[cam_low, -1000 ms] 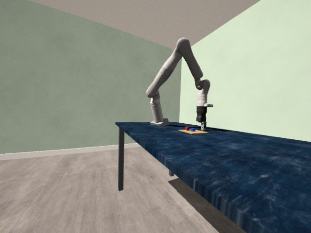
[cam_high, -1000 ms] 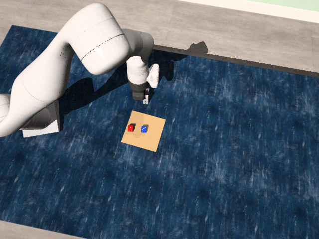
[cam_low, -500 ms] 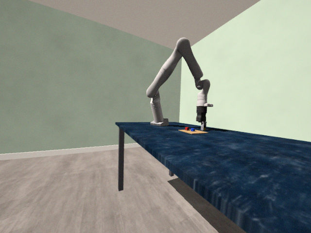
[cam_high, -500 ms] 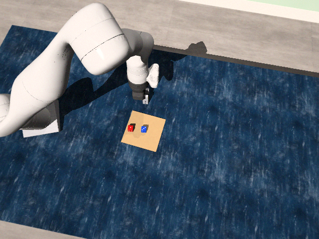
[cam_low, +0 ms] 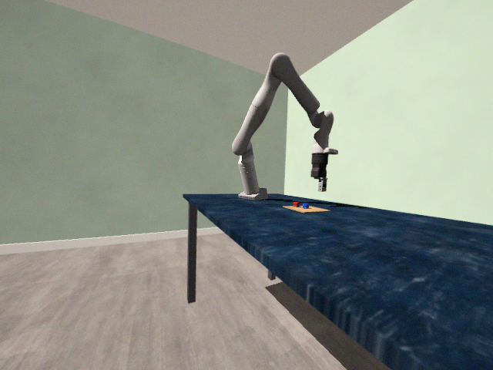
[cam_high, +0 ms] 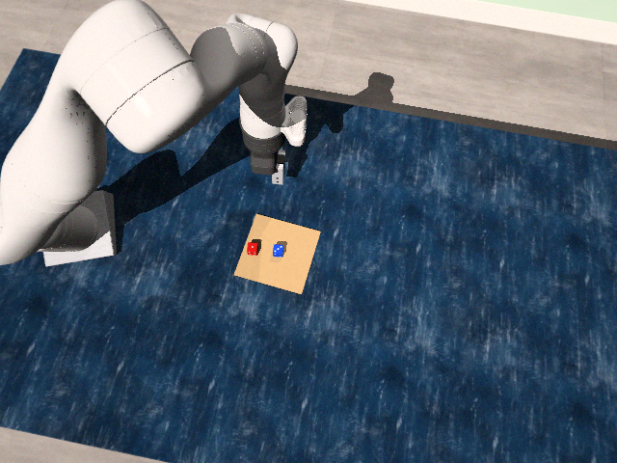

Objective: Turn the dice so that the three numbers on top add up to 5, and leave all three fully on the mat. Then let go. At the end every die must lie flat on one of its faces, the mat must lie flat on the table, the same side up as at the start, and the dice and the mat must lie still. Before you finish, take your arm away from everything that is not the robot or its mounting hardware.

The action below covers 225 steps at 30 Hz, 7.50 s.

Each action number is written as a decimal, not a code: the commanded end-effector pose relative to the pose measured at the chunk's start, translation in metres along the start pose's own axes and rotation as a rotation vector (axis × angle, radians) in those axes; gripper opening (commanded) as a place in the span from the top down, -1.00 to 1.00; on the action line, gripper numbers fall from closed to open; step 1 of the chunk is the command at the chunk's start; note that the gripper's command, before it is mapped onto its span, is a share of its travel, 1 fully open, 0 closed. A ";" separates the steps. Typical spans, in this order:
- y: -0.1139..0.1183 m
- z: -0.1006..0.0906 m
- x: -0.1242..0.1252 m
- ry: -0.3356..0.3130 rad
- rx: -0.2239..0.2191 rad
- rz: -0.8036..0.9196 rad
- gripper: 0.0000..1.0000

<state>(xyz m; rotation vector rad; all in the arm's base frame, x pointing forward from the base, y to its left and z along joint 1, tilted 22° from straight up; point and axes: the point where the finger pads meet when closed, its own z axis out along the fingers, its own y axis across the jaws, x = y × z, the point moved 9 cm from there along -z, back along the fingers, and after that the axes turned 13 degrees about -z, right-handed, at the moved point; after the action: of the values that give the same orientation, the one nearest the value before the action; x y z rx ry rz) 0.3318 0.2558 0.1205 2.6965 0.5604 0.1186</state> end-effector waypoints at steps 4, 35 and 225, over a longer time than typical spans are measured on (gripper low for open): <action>0.002 -0.024 0.005 0.021 0.008 0.008 0.19; 0.144 -0.030 0.030 0.021 0.008 -0.014 0.19; 0.145 0.020 0.032 0.021 0.007 -0.014 -0.40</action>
<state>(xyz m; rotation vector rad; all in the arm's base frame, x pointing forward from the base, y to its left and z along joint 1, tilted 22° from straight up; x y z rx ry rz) 0.4145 0.1327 0.1426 2.6949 0.5862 0.1095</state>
